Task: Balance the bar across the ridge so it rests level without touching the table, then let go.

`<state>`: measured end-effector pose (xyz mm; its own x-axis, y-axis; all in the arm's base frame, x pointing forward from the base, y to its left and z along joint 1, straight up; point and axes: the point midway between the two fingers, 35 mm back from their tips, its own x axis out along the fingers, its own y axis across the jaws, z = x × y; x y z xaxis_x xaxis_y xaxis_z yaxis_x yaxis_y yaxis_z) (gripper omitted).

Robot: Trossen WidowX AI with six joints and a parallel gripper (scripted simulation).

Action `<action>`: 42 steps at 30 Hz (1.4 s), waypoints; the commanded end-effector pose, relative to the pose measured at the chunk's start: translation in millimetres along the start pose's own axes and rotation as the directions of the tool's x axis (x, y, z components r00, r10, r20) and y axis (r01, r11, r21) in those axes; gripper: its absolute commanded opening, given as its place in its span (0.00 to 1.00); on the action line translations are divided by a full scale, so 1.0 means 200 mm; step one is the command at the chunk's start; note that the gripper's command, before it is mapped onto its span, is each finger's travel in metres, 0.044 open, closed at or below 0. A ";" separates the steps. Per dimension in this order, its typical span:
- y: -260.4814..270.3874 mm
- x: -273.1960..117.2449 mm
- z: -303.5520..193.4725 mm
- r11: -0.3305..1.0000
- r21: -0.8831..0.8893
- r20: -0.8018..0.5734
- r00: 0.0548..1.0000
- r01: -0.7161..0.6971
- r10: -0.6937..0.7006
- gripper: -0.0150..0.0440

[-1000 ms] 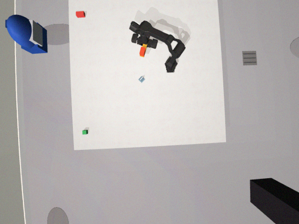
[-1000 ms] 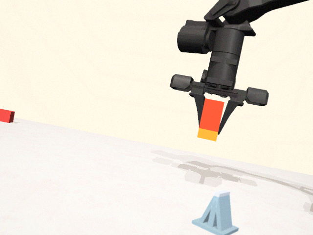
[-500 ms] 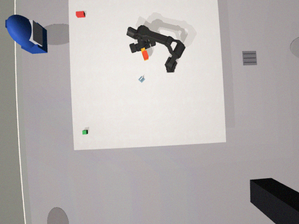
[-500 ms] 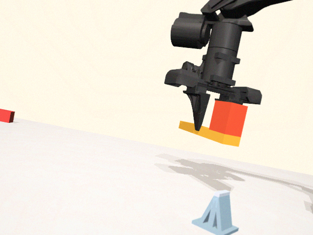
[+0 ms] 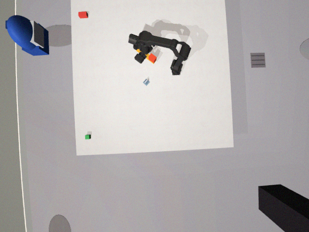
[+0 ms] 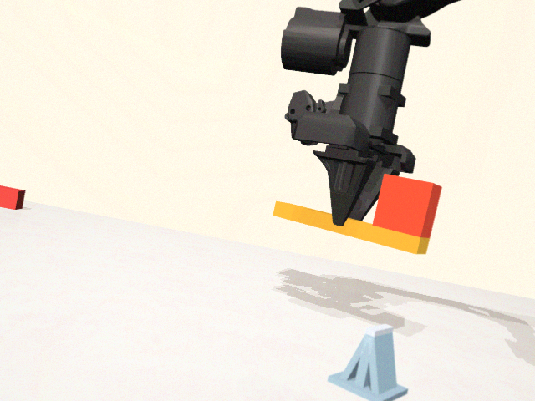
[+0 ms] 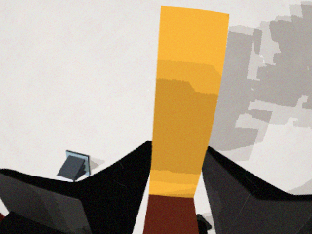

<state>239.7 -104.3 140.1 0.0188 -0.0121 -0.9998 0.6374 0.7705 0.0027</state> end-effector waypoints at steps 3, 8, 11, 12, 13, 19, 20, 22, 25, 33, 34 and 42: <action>0.07 0.00 -0.01 0.971 -0.239 -0.001 1.000 -0.005 0.005 0.25; 0.12 -0.01 -0.03 0.904 -0.427 -0.002 1.000 -0.006 0.005 0.25; 0.15 -0.01 -0.03 0.847 -0.532 -0.002 1.000 -0.006 0.006 0.25; 0.17 -0.01 -0.04 0.825 -0.565 -0.002 1.000 -0.006 0.006 0.25; 0.18 -0.01 -0.04 0.802 -0.598 -0.002 1.000 -0.006 0.006 0.25; 0.25 -0.01 -0.06 0.637 -0.771 -0.002 1.000 -0.006 0.008 0.25; 0.26 -0.01 -0.06 0.606 -0.796 -0.002 1.000 -0.006 0.008 0.25; 0.28 -0.01 -0.07 0.540 -0.842 -0.002 1.000 -0.006 0.008 0.25; 0.32 -0.01 -0.09 0.436 -0.900 -0.003 1.000 -0.006 0.009 0.25; 0.42 -0.01 -0.13 0.131 -0.991 -0.003 1.000 -0.005 0.010 0.25; 0.43 -0.01 -0.14 0.091 -0.996 -0.004 1.000 -0.004 0.011 0.25; 0.54 -0.01 -0.20 -0.227 -0.974 -0.005 1.000 -0.002 0.012 0.25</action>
<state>274.7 -6.1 139.7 0.0149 -0.0033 -0.9999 -0.8337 0.5521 -0.0143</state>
